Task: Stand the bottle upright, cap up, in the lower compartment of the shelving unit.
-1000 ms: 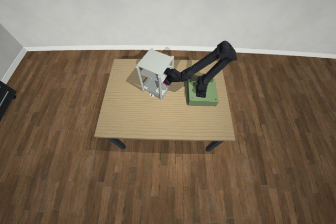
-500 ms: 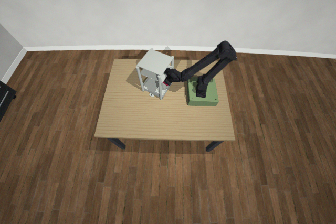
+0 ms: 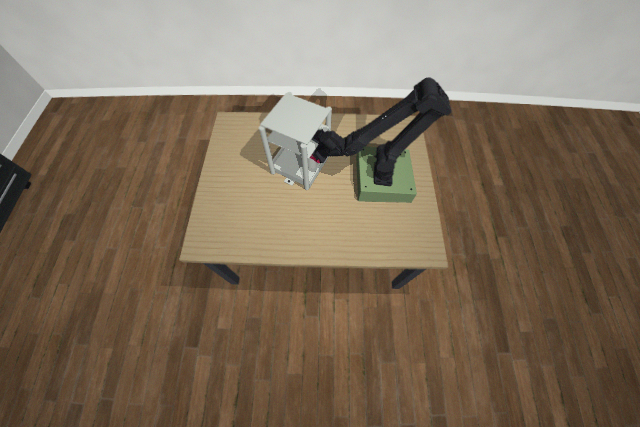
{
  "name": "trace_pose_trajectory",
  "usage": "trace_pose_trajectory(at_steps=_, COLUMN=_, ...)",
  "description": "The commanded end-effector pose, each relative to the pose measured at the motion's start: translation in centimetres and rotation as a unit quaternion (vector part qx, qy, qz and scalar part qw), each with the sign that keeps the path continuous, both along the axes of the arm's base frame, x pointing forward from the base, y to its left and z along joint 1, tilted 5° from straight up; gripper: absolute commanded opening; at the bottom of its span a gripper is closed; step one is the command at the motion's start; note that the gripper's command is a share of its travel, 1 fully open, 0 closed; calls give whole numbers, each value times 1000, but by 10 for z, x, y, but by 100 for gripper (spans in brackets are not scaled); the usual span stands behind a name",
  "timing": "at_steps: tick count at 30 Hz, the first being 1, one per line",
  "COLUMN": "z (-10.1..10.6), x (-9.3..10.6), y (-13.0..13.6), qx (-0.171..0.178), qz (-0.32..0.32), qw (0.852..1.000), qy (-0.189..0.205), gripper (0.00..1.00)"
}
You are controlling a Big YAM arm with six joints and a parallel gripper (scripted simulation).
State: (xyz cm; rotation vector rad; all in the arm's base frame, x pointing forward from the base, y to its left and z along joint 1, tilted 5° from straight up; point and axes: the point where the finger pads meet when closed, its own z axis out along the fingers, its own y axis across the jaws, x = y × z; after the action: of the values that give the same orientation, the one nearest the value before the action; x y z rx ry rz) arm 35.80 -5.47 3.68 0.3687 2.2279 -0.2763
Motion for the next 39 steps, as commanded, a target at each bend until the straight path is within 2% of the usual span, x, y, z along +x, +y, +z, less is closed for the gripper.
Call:
trace_pose_trajectory(at_steps=1, z=12, x=9, y=-5, qx=-3, qz=-5, qw=1000, qy=-25, gripper=41)
trace_pose_trajectory(at_steps=5, z=10, x=6, y=-5, qx=-3, qz=-5, qw=1000, qy=-22, gripper=41)
trace_pose_trajectory(at_steps=21, z=22, x=21, y=-5, qx=-3, qz=-5, qw=999, qy=-38, gripper=41)
trace_pose_trajectory(at_steps=22, z=23, x=21, y=-5, qx=-3, qz=-5, qw=999, qy=-38, gripper=88)
trace_pose_trajectory(at_steps=39, z=24, x=23, y=-5, qx=-3, qz=-5, qw=999, qy=-40, gripper=88)
